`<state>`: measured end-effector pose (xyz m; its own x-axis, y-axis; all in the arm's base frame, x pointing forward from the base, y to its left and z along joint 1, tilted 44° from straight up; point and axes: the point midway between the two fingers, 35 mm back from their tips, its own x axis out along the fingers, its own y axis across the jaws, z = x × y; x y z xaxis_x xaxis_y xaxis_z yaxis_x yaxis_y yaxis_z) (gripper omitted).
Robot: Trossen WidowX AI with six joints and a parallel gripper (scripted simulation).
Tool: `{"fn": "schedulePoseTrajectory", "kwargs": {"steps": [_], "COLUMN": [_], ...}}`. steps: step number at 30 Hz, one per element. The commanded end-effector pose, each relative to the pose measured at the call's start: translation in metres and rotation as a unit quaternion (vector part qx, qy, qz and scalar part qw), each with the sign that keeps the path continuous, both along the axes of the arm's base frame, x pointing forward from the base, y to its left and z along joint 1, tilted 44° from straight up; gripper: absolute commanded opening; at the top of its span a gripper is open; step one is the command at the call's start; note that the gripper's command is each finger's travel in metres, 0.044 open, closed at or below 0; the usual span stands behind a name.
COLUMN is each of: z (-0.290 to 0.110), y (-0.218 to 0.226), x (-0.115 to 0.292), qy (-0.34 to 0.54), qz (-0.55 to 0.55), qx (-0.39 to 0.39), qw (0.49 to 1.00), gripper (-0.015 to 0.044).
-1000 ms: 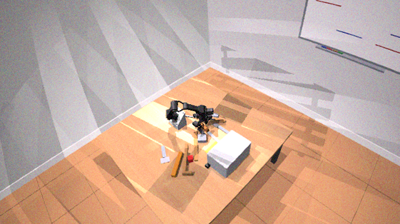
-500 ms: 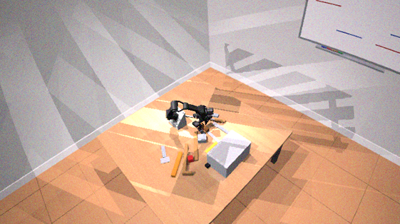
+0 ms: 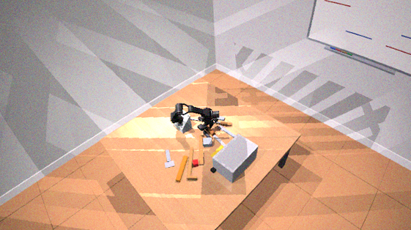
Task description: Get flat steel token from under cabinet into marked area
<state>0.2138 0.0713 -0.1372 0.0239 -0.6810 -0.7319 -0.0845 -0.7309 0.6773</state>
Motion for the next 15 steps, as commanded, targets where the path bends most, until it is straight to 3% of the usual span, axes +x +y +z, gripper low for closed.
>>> {"fn": "schedulePoseTrajectory", "kwargs": {"steps": [1,5,9,15], "z": [-0.0005,-0.0005,-0.0005,-0.0005], "y": [0.0005,0.0005,0.0005,0.0005], "x": [0.0001,0.0001,0.0001,0.0001], "qy": [0.0,0.0,0.0,0.0], "qz": [-0.001,-0.001,-0.001,-0.001], "qx": [0.002,0.002,0.002,0.002], "qw": [1.0,1.0,1.0,1.0], "gripper": [0.0136,0.011,0.0005,0.0]}}
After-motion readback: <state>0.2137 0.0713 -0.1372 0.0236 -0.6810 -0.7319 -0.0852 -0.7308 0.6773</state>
